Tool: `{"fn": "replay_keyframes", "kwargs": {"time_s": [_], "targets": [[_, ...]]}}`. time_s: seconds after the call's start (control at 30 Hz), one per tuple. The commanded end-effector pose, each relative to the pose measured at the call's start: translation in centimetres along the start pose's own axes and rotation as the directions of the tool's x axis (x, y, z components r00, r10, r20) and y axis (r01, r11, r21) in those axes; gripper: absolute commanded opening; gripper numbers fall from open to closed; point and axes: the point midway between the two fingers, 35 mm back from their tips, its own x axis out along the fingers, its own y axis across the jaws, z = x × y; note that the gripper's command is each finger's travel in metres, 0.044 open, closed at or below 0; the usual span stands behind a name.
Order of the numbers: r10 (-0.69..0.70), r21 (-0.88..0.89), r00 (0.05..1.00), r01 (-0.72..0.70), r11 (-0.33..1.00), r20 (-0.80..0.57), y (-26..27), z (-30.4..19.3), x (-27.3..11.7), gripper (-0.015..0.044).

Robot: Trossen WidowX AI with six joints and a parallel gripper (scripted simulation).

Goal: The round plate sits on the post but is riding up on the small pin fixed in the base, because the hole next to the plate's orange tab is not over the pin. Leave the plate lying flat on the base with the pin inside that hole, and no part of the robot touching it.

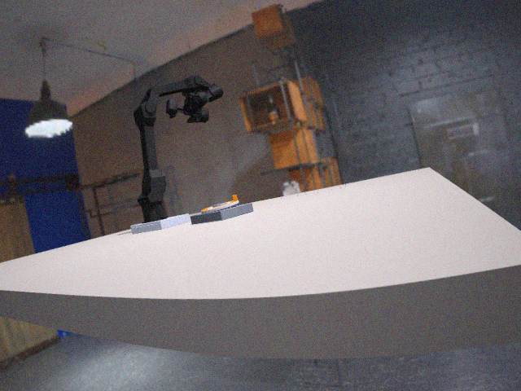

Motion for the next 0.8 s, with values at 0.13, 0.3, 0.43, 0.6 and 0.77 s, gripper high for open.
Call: {"fn": "replay_keyframes", "kwargs": {"time_s": [0.13,0.3,0.43,0.6,0.77], "targets": [[-0.255,0.188,0.959,0.274,0.943,-0.120,-5.4,-4.1,-5.1,0.0269],[-0.416,0.317,0.882,0.469,0.825,-0.222,-8.4,-7.7,-9.7,0.0137],[-0.560,0.448,0.749,0.662,0.601,-0.356,-10.5,-12.3,-16.0,0.0032],[-0.632,0.532,0.608,0.775,0.341,-0.481,-10.8,-16.8,-21.8,0.0000],[-0.643,0.577,0.427,0.816,-0.029,-0.636,-9.1,-22.7,-28.8,0.0000]]}}
